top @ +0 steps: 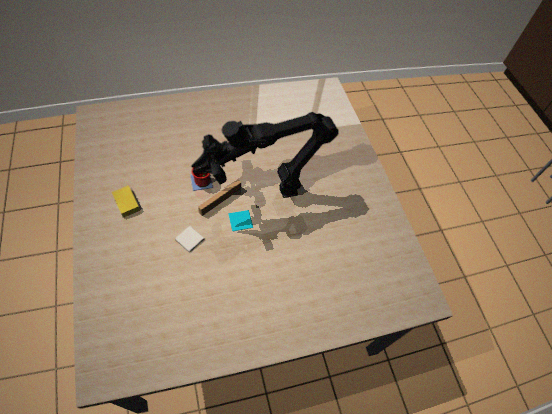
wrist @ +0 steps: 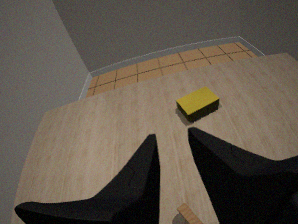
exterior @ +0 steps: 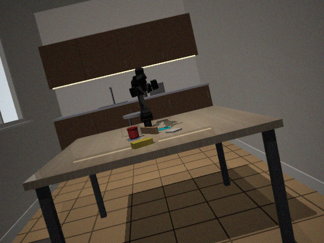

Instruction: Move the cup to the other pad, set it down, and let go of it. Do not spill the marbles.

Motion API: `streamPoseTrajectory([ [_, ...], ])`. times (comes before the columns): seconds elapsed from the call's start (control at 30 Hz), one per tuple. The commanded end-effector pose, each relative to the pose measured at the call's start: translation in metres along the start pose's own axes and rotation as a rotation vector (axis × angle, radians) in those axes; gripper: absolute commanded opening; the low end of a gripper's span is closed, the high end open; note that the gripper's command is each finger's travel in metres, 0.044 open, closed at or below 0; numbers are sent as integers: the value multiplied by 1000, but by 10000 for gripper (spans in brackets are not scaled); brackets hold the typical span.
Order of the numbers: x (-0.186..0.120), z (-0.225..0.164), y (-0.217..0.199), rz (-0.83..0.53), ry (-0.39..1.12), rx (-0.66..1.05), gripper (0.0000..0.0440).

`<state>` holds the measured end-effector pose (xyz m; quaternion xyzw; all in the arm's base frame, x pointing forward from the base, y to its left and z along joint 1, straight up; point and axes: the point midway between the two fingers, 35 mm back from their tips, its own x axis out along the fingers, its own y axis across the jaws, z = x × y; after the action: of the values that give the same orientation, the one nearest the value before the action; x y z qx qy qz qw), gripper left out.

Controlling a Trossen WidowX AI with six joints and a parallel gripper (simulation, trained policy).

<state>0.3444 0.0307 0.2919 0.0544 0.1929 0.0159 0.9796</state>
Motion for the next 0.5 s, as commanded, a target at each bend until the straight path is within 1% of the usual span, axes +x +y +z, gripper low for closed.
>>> streamPoseTrajectory([
  [0.0,4,-2,3,-7,64,22,94],
  [0.2,10,-9,5,-19,165,41,90],
  [0.47,18,-20,7,-43,300,52,103],
])
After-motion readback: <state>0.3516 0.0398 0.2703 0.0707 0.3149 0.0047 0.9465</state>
